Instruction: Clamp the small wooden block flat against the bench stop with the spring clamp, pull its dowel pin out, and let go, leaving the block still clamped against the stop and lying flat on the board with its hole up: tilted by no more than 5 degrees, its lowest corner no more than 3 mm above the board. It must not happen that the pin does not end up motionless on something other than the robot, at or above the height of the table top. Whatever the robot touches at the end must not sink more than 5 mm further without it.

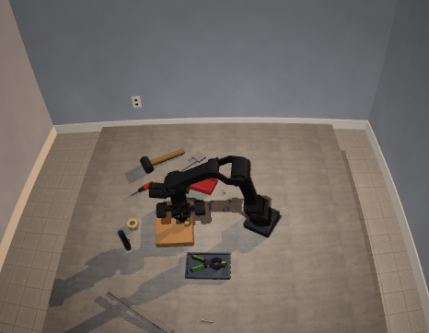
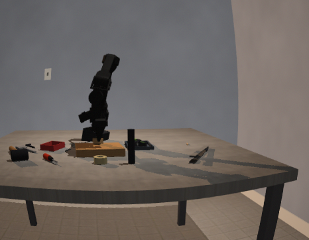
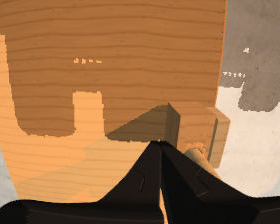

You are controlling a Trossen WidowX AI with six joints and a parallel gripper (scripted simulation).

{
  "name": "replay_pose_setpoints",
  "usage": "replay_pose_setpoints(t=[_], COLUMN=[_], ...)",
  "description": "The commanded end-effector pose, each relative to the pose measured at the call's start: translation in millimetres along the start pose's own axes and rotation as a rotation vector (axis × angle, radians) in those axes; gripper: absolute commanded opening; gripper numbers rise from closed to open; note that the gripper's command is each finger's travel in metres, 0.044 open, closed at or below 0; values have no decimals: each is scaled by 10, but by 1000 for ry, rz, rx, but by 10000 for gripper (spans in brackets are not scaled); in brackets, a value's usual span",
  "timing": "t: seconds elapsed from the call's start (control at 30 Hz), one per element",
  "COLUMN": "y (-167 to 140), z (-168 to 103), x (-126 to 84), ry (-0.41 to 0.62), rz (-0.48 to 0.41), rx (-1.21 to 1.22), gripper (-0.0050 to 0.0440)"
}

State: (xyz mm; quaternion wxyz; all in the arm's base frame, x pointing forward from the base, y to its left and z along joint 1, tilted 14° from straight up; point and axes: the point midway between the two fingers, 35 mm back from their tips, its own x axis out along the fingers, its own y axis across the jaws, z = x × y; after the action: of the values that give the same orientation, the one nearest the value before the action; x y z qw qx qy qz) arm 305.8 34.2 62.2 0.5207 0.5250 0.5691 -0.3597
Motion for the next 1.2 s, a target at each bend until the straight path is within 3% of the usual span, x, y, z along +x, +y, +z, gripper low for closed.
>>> replay_pose_setpoints(t=[0.0,0.57,1.17], y=[125,102,111], z=[2,-9,-75], x=[19,-14,-434], ry=[-3,0,-2], rz=[-1,6,1], rx=[-1,-8,-3], gripper=[0,0,0])
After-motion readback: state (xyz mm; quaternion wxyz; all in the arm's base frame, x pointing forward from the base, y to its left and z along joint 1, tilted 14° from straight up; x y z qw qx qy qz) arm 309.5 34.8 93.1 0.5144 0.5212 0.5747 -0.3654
